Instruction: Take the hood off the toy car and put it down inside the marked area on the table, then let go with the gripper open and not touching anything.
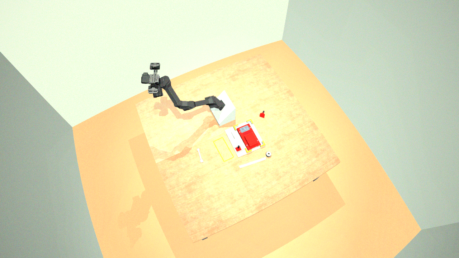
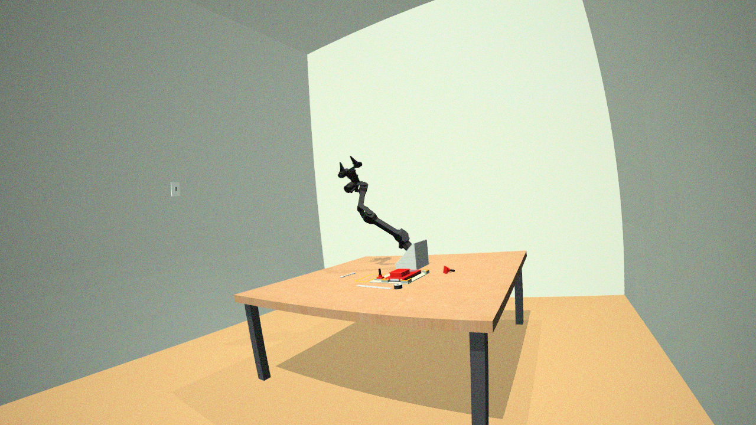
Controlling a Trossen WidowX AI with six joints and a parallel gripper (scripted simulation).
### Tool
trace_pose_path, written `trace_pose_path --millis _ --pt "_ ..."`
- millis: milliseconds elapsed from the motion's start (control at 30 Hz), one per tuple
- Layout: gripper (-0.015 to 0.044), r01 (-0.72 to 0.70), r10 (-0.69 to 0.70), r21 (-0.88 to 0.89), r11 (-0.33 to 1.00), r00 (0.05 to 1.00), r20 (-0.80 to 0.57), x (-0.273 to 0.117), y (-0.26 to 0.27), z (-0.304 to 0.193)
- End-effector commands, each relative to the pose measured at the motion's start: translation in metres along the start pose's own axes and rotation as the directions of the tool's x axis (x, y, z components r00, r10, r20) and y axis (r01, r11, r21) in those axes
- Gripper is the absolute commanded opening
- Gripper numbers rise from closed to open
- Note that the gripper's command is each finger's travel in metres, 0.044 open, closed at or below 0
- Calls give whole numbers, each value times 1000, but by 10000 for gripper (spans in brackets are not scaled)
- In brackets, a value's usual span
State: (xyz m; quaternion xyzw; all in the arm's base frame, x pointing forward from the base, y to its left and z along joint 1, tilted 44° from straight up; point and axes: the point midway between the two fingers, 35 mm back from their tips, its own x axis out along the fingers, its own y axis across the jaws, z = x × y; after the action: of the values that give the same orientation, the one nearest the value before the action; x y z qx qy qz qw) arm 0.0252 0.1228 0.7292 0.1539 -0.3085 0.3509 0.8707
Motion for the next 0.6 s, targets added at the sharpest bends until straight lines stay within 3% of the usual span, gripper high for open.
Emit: trace_pose_path --millis 0,567 --pt "440 0 0 -2 1000 1000 1 0 1 0" --pt "440 -68 78 -272 960 997 27 11 109 -46"
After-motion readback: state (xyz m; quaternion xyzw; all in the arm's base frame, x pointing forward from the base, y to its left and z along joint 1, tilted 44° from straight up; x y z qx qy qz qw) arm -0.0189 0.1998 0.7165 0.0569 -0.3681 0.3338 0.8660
